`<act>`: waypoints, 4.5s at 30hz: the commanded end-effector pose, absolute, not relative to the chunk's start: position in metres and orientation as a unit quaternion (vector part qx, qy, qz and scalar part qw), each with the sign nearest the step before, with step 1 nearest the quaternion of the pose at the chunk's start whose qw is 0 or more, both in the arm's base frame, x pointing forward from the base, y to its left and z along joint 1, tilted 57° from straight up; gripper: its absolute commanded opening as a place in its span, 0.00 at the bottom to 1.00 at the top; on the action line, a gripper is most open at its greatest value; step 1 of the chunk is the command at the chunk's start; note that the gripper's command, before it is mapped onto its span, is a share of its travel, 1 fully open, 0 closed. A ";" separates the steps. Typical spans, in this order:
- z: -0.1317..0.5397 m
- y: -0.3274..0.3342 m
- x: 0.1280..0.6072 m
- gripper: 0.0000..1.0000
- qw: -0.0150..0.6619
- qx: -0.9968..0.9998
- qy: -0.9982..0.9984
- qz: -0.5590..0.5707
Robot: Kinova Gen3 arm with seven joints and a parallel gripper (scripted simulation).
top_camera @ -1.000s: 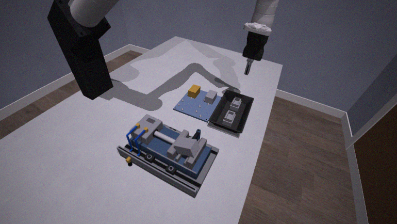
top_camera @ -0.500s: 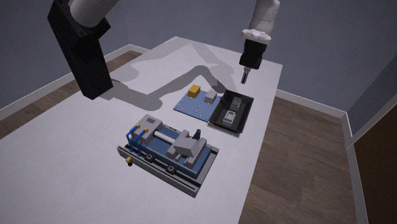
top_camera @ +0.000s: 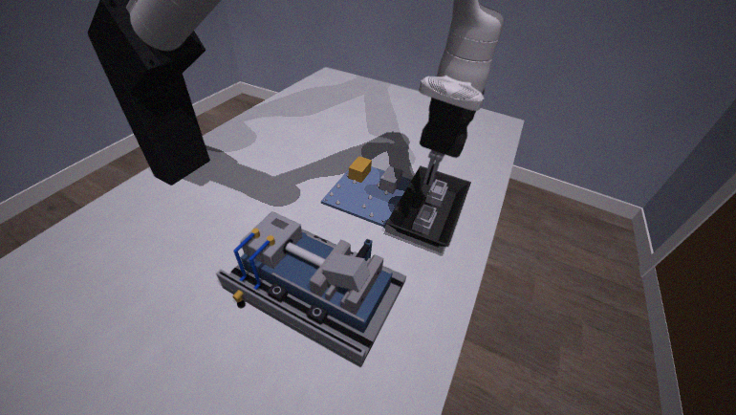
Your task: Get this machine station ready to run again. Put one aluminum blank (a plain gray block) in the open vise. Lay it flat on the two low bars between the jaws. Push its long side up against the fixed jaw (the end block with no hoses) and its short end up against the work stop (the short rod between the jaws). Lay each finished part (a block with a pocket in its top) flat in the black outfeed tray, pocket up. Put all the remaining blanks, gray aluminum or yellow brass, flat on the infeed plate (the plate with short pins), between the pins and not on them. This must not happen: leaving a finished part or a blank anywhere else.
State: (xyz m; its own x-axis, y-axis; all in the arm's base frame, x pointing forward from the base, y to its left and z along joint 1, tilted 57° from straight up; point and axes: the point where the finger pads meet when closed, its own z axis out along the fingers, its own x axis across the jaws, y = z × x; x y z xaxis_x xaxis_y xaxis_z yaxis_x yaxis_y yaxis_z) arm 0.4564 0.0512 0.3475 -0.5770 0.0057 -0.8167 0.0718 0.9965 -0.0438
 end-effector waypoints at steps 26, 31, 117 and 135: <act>0.310 -0.065 0.404 0.00 0.473 0.032 0.880 -0.029; 0.308 -0.068 0.402 0.00 0.474 0.032 0.879 -0.030; 0.302 -0.134 0.397 0.00 0.411 0.494 0.734 0.222; 0.312 -0.156 0.396 0.00 0.364 0.632 0.610 0.308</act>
